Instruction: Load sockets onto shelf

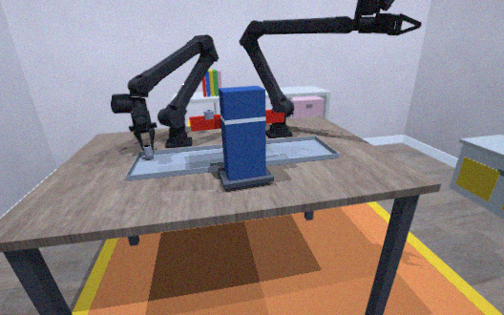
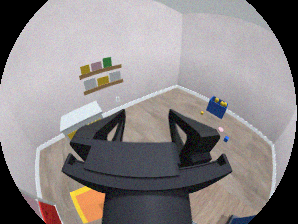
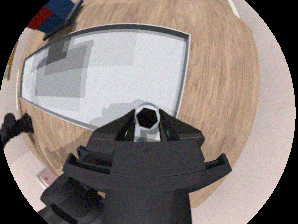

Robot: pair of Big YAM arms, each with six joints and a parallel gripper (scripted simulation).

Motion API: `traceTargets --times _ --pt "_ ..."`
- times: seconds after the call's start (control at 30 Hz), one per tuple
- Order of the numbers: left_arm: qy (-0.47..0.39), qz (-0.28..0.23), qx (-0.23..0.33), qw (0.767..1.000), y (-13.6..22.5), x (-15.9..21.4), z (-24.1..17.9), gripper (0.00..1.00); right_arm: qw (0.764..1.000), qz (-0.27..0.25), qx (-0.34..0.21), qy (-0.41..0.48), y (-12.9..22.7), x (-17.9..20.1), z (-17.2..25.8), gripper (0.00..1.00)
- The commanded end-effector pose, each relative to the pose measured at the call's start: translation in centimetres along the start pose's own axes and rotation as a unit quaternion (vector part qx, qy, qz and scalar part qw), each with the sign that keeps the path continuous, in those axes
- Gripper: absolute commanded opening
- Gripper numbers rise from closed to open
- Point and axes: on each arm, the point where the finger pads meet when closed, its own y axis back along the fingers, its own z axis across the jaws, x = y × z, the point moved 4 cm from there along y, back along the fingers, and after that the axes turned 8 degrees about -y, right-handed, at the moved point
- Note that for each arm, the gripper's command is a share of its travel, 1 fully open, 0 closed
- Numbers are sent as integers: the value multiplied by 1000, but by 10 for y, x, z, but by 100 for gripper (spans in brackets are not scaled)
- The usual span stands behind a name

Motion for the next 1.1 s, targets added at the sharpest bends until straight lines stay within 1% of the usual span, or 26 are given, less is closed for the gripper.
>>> traceTargets --times 0.0,0.07,0.37,0.43,0.5,0.63,0.77,1.0,1.07 --pt "4 -41 -4 999 5 -34 3 65 999 -24 27 11 59 -37 -8 27" --pt "4 -41 -4 999 5 -34 3 65 999 -24 27 10 74 -43 -6 27" --pt "4 -41 -4 999 5 -34 3 65 999 -24 27 13 122 -65 7 27" --pt "4 -41 -4 999 5 -34 3 65 999 -25 27 13 131 -69 10 27" --pt "4 -41 -4 999 5 -34 3 65 999 -25 27 13 131 -69 10 27" --pt "4 -41 -4 999 5 -34 3 65 999 -26 27 13 160 -84 20 27" --pt "4 -41 -4 999 5 -34 3 65 999 -26 26 12 180 -96 30 27" --pt "4 -41 -4 999 5 -34 3 65 999 -26 22 11 203 -117 51 27" --pt "4 -41 -4 999 5 -34 3 65 999 -26 22 11 203 -117 51 27"
